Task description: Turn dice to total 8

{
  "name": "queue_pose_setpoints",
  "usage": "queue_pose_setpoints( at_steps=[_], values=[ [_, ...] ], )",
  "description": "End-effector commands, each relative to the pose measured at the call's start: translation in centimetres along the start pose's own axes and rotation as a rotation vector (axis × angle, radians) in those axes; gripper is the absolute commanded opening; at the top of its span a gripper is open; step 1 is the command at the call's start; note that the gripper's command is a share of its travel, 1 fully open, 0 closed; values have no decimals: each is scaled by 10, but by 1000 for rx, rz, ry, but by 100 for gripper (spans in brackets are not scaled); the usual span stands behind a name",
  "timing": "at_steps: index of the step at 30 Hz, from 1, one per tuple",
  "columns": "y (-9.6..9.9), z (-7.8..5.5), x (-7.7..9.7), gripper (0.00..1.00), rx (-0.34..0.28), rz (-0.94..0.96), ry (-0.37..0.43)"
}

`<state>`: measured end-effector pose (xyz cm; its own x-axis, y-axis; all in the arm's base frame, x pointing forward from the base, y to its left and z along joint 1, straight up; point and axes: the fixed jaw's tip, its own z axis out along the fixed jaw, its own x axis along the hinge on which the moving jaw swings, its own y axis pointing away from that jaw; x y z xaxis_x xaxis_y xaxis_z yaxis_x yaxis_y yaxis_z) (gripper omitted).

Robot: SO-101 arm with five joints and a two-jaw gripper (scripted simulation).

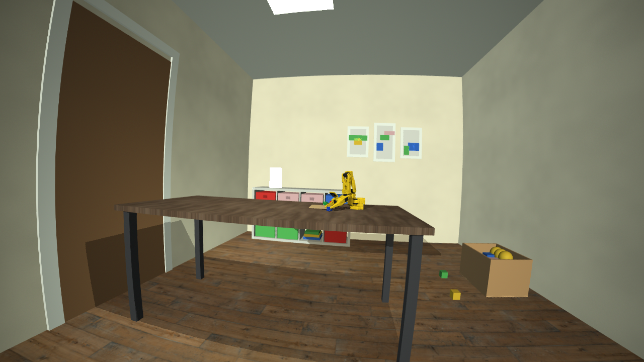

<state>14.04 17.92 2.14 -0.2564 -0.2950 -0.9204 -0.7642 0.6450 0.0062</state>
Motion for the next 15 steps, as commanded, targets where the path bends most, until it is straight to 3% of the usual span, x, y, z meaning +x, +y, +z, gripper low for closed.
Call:
queue_pose_setpoints(
  at_steps=[1, 15],
  values=[
    [3, 2, -6, 30, -10, 5, -33],
    [3, 2, -6, 33, -11, 16, -34]
  ],
)
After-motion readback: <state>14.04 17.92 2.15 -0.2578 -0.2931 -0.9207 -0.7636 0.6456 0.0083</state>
